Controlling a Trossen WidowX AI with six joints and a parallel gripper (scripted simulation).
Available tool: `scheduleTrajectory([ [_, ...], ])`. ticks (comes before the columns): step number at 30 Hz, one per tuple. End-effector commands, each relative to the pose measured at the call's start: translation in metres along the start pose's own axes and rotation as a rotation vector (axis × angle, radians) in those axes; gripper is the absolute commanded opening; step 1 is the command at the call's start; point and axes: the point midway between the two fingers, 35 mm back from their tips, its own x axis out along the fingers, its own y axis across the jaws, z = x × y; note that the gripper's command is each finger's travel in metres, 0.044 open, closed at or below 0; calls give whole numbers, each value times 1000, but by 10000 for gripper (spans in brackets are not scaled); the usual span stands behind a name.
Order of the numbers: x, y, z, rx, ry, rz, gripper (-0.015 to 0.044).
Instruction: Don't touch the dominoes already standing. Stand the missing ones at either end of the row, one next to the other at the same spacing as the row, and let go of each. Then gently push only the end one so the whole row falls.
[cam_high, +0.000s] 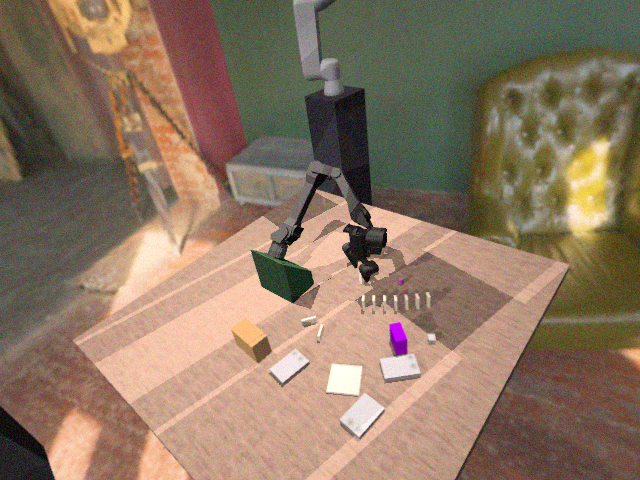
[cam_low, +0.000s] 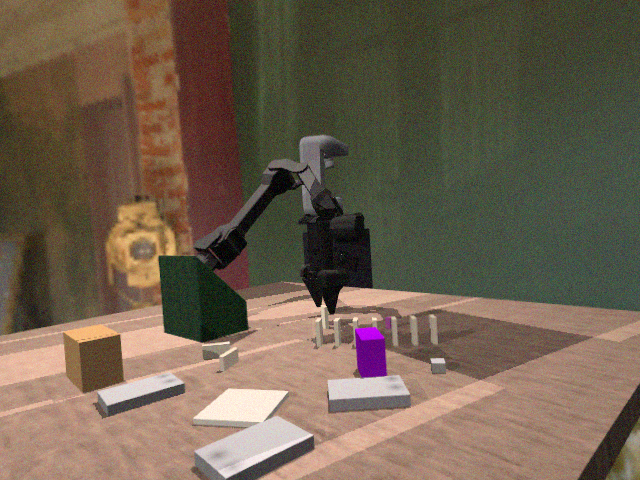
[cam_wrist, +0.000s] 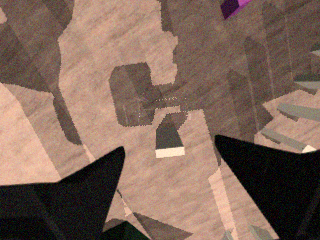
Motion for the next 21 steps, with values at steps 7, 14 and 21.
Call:
scheduleTrajectory([
  [7,15,1,-2,6,4,1,440],
  [14,15,1,-2,6,4,1,256],
  [21,15,1,-2,6,4,1,107],
])
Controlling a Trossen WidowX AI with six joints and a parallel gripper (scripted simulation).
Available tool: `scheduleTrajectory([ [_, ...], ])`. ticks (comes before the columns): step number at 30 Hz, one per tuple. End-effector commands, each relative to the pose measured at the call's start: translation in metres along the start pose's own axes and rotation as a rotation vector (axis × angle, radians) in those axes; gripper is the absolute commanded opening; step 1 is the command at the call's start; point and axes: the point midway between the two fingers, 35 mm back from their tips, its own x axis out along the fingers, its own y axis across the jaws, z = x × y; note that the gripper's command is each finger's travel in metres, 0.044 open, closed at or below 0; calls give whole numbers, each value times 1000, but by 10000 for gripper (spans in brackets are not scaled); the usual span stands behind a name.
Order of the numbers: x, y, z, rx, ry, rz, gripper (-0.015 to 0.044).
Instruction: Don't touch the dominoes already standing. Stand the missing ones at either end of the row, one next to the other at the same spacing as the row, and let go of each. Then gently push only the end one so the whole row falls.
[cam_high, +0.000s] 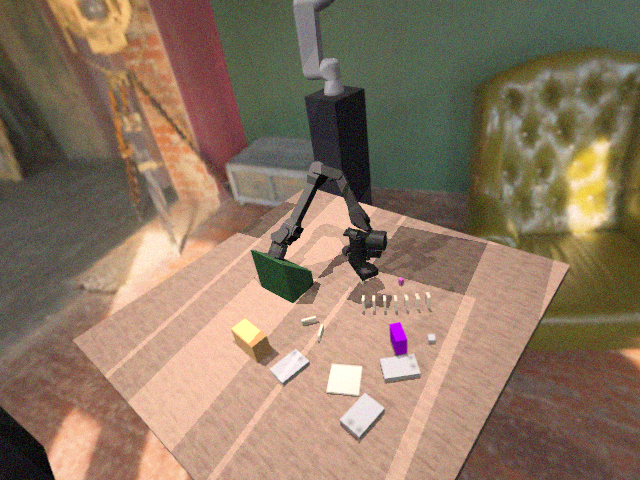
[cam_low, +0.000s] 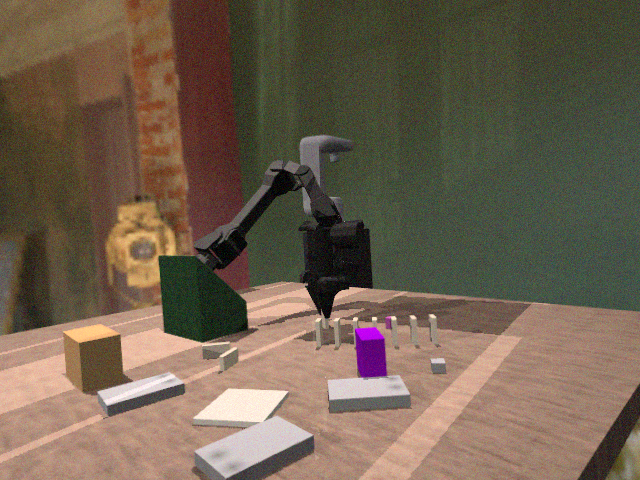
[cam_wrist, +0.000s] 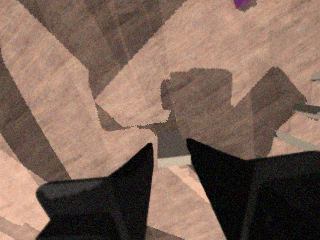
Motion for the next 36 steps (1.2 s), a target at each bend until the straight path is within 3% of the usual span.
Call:
scheduleTrajectory([
  [1,0,-1,-1,4,3,-4,107],
  [9,-2,-1,0,4,4,-5,107],
  [16,-104,-7,0,1,15,-7,107],
  [20,-133,-1,0,1,7,-2,107],
  [29,-134,-2,-1,10,7,-3,107],
  [36,-136,-81,-58,382,14,-15,107],
])
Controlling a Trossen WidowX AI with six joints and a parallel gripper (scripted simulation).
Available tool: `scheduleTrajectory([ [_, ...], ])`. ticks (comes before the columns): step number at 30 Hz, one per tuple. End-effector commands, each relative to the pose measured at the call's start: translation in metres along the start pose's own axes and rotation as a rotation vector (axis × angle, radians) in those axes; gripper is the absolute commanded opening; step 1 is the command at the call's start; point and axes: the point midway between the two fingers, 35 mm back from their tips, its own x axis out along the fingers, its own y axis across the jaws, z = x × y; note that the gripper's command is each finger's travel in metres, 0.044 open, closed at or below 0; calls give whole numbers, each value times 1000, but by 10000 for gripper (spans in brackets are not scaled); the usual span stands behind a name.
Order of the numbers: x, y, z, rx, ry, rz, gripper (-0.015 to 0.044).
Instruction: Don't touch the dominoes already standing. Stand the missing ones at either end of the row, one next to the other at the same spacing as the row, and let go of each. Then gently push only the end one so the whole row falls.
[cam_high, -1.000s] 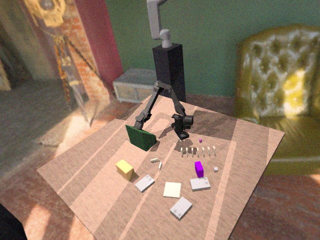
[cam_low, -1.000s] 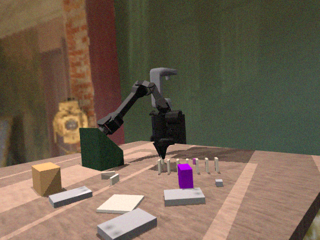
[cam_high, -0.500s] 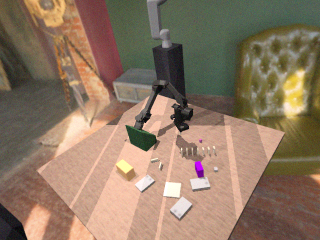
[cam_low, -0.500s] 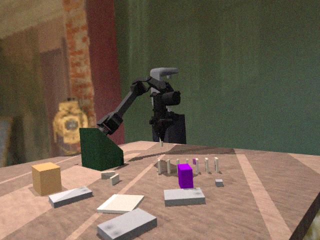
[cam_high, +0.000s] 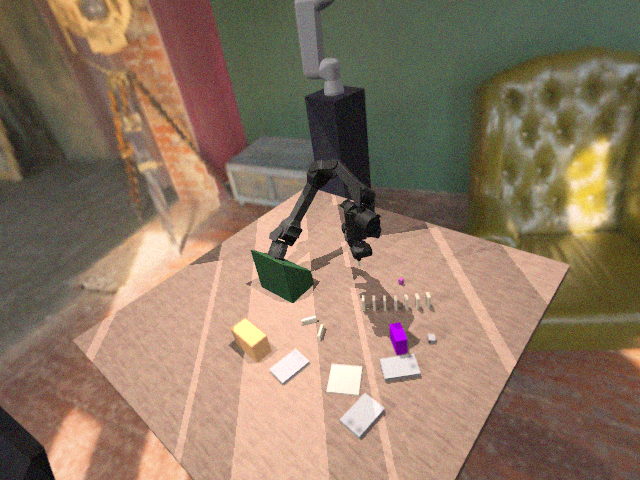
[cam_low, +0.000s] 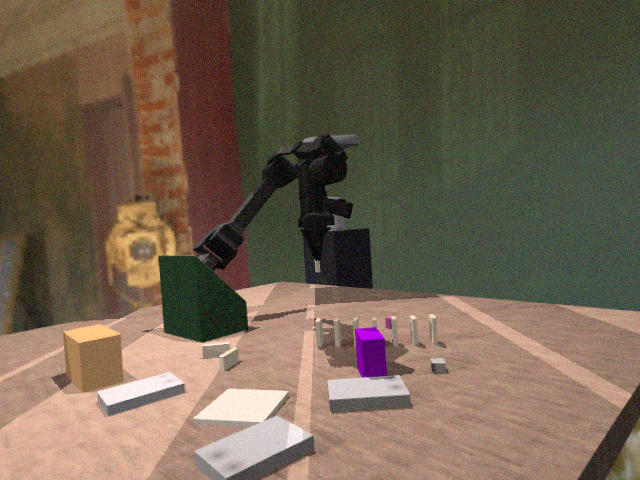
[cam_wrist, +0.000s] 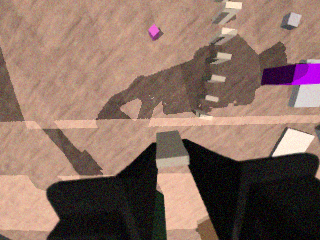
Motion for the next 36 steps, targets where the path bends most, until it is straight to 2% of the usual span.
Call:
scheduleTrajectory([
  [1,1,-53,-34,234,9,0,107],
  [3,1,-69,-46,307,8,0,107],
  [10,5,-72,-48,316,8,0,107],
  [30,124,-72,-47,316,4,2,107],
  [36,132,-70,-48,316,3,4,107],
])
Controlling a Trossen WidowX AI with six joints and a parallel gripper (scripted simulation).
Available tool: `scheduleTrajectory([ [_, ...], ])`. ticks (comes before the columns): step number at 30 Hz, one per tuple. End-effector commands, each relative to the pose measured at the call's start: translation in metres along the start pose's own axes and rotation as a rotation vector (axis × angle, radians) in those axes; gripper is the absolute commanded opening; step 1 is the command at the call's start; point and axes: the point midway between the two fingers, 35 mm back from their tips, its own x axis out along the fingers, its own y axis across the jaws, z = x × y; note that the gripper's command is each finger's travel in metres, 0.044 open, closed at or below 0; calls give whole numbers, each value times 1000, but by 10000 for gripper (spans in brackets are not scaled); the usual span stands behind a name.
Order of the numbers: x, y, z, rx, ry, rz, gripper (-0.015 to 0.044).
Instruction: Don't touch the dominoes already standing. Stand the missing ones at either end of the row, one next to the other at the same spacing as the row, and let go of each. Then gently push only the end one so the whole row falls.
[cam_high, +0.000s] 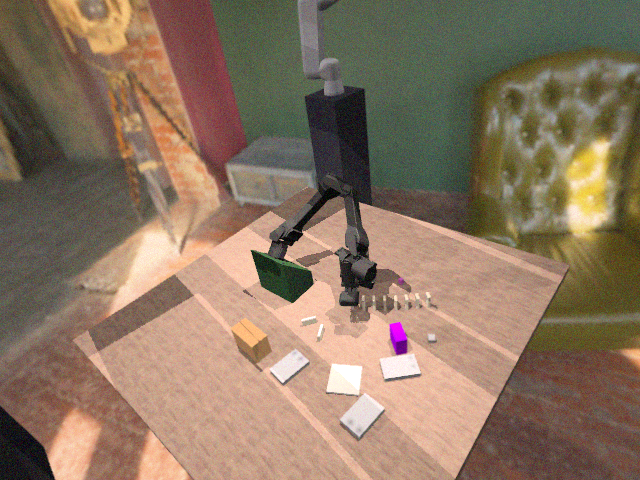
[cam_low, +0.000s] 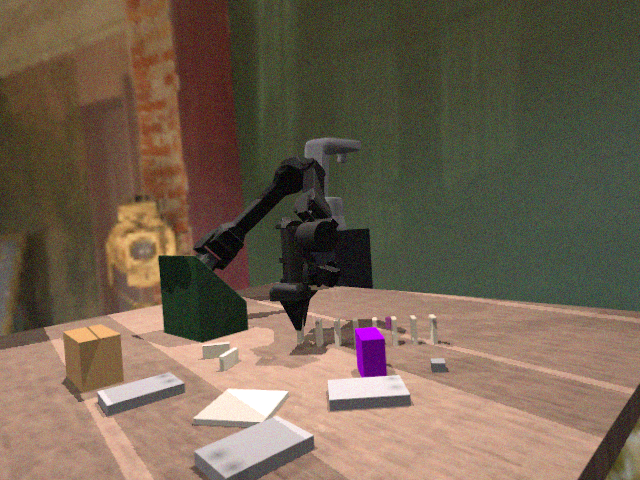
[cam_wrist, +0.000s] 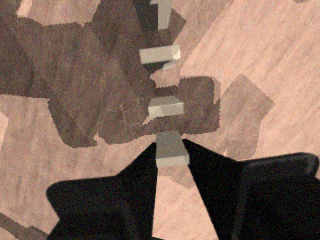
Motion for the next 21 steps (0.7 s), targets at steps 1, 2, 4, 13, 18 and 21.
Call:
scheduleTrajectory([
  [1,4,1,0,4,-9,3,107],
  [2,4,1,0,4,-9,3,107],
  [4,4,1,0,4,-9,3,107],
  [13,4,1,0,4,-9,3,212],
  [18,4,1,0,4,-9,3,343],
  [21,4,1,0,4,-9,3,422],
])
